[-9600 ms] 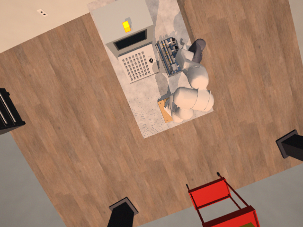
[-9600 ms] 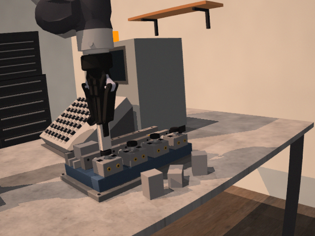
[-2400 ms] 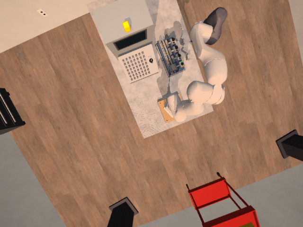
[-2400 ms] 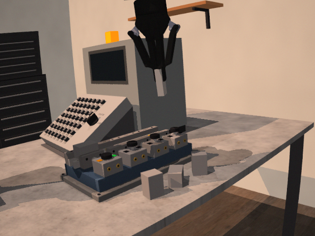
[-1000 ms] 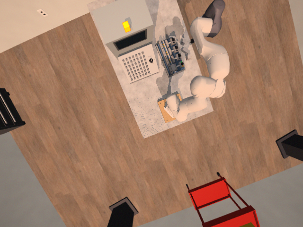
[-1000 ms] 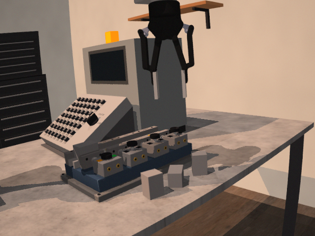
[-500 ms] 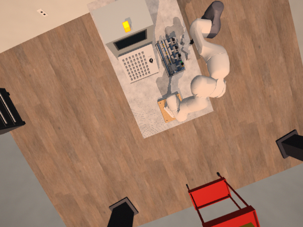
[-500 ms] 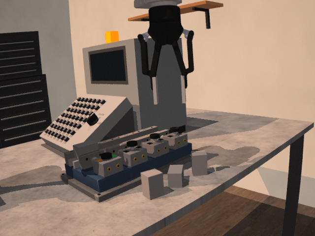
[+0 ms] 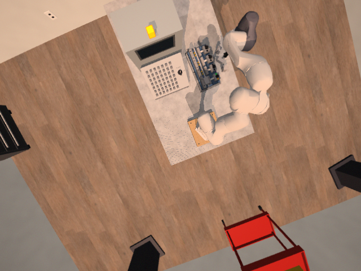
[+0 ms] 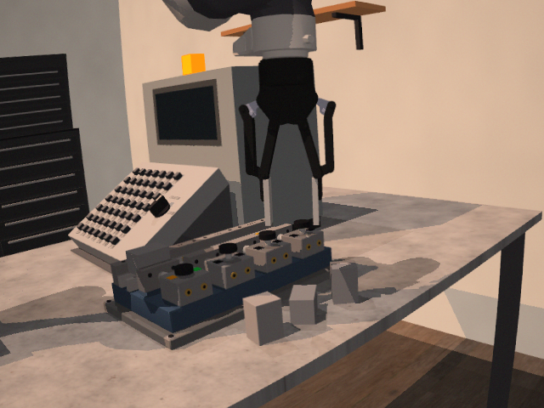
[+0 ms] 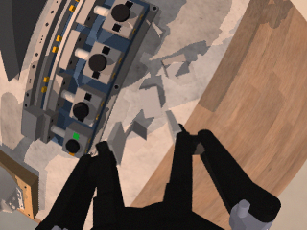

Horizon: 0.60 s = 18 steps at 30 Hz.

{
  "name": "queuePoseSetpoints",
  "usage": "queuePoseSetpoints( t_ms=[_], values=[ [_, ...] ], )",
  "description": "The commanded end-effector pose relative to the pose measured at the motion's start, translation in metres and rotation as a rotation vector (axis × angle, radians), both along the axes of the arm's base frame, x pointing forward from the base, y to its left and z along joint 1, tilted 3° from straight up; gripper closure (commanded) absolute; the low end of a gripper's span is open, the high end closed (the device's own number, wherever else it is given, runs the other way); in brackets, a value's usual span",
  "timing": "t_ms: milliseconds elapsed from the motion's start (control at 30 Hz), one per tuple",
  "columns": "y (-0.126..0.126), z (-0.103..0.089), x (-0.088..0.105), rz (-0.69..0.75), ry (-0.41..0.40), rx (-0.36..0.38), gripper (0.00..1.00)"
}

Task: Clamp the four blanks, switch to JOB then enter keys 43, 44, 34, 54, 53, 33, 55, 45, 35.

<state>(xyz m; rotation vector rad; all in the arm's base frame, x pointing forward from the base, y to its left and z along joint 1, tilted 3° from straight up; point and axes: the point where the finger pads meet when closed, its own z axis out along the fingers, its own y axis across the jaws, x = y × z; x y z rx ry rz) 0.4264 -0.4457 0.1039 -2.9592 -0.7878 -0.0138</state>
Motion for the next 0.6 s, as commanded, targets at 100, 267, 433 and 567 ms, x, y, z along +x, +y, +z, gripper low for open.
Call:
queuePoseSetpoints(
  t_ms=[100, 267, 433, 567],
  values=[
    [-0.004, -0.025, 0.006, -0.019, -0.014, -0.020, 0.60],
    [-0.003, -0.051, 0.006, -0.019, -0.014, -0.020, 0.60],
    [-0.002, -0.072, 0.006, -0.019, -0.014, -0.020, 0.60],
    [-0.001, -0.082, 0.006, -0.019, -0.014, -0.020, 0.60]
  ],
)
